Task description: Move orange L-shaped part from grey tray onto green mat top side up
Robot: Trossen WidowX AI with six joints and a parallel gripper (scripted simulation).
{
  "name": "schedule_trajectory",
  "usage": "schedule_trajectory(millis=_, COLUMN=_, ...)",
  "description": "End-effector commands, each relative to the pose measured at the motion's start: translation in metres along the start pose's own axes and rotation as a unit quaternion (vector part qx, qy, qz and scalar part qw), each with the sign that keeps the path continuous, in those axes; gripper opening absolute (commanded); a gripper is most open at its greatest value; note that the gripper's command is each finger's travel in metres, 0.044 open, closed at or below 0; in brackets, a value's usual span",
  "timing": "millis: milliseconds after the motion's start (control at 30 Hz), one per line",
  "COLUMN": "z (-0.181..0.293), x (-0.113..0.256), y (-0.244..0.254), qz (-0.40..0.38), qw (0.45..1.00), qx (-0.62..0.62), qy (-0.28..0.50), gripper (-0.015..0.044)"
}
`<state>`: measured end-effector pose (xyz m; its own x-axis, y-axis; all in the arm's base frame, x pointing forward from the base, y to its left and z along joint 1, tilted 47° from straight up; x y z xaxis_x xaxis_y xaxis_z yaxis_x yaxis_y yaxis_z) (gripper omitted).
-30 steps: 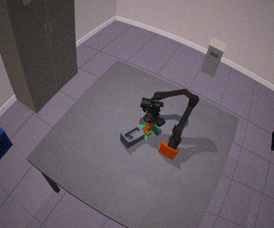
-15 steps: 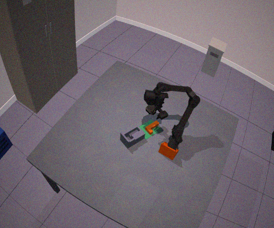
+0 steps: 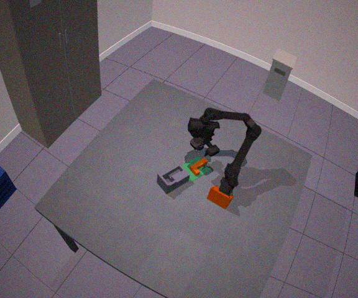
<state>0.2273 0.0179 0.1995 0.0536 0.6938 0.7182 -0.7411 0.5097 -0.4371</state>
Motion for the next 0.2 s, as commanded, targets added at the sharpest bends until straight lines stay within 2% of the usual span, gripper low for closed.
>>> schedule_trajectory(millis=0, z=-0.0002, x=-0.0002, y=-0.0001, qz=0.001, qw=1.000, qx=0.001, qy=-0.001, gripper=0.0400)
schedule_trajectory(millis=167, z=-0.0002, x=-0.0002, y=-0.0001, qz=0.001, qw=1.000, qx=0.001, qy=-0.001, gripper=0.0400)
Point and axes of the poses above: the point midway between the two fingers, 35 mm back from their tips, its own x axis back along the fingers, its own y axis across the jaws, z = x × y, the point moved 6 cm from there along x, back along the fingers, and after that the axes turned 13 degrees about -x, right-handed, at the moved point
